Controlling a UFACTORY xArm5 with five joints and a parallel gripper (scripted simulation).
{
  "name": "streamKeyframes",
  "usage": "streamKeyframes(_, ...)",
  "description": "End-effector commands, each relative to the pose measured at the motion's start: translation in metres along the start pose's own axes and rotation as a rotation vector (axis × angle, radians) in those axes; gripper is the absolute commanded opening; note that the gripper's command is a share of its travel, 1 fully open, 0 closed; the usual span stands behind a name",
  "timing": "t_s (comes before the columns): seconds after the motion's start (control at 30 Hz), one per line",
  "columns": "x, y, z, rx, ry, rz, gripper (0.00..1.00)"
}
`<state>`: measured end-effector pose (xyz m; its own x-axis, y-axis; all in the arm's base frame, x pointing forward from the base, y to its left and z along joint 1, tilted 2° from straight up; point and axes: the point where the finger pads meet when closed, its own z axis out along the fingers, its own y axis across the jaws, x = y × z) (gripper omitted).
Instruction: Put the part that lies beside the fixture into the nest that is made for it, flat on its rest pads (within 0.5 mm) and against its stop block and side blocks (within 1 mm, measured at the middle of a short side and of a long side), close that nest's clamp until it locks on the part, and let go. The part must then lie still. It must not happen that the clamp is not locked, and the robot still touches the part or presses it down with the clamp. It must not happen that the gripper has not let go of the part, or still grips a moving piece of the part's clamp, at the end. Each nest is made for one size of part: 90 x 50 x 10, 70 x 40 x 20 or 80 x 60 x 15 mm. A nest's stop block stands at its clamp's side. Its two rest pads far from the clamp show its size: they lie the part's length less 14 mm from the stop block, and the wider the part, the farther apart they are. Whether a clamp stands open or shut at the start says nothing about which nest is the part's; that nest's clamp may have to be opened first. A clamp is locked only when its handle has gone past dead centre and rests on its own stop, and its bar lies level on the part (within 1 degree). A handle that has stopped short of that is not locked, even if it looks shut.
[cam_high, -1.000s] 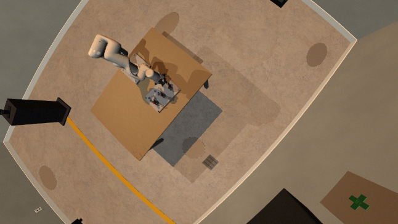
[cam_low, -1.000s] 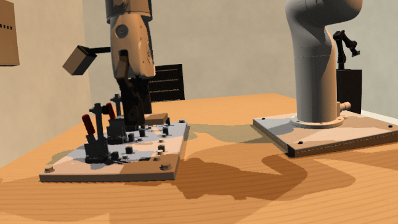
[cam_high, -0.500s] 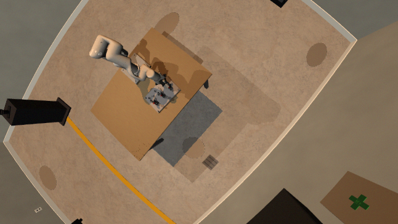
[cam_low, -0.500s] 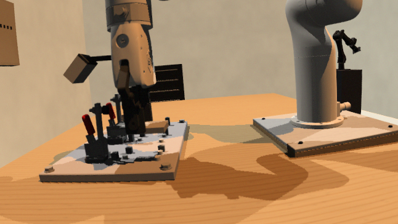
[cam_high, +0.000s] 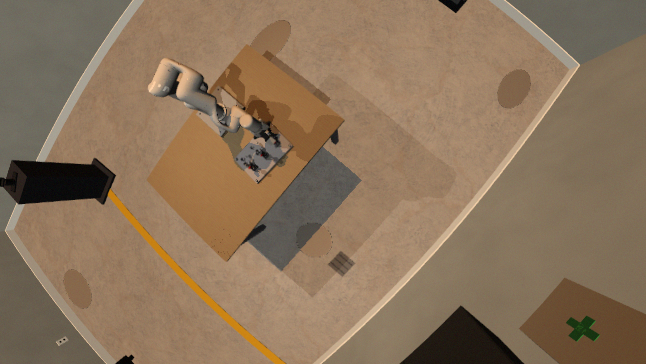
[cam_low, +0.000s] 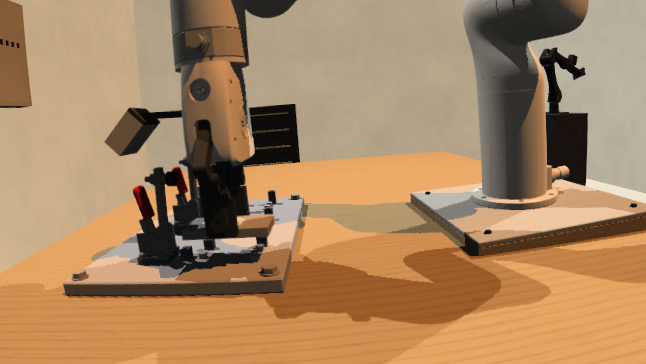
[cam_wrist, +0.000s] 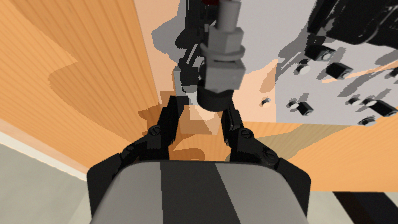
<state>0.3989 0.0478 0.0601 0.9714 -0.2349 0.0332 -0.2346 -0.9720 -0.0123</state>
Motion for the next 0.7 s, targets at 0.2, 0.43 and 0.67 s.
streamKeyframes(0.2, 0.002, 0.000, 0.011, 0.001, 0.004, 0.000, 0.00)
streamKeyframes(0.43, 0.002, 0.000, 0.015, 0.001, 0.004, 0.000, 0.00)
streamKeyframes(0.67, 0.002, 0.000, 0.016, 0.001, 0.004, 0.000, 0.00)
